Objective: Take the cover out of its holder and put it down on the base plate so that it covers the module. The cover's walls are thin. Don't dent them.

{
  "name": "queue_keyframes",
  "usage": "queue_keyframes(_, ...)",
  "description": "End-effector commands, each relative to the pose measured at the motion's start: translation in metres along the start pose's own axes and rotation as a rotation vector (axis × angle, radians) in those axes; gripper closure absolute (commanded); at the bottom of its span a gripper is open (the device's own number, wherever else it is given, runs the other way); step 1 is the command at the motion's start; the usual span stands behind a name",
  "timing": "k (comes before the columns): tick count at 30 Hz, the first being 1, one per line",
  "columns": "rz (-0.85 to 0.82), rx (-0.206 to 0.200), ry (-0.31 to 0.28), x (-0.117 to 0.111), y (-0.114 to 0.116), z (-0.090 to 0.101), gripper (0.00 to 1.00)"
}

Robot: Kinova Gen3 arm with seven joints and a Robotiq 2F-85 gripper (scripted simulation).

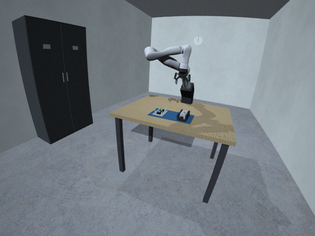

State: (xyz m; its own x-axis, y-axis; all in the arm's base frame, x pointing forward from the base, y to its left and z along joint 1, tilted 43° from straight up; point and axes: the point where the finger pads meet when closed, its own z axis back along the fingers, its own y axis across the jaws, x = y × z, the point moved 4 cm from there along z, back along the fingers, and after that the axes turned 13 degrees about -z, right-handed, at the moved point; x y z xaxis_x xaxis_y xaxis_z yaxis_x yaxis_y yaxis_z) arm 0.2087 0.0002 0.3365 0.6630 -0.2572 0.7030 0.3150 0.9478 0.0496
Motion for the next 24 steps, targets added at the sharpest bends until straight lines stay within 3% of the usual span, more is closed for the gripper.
queue_keyframes(1,-0.031,0.019,0.027,0.023,-0.034,0.013,0.00)
queue_keyframes(4,-0.044,0.028,0.039,0.033,-0.048,0.019,0.00)
queue_keyframes(11,-0.044,0.028,0.039,0.033,-0.048,0.019,0.00)
queue_keyframes(12,-0.004,0.003,0.004,0.003,-0.005,0.002,0.00)
queue_keyframes(21,-0.044,0.028,0.039,0.033,-0.048,0.019,0.00)
queue_keyframes(24,-0.044,0.028,0.039,0.033,-0.048,0.019,0.00)
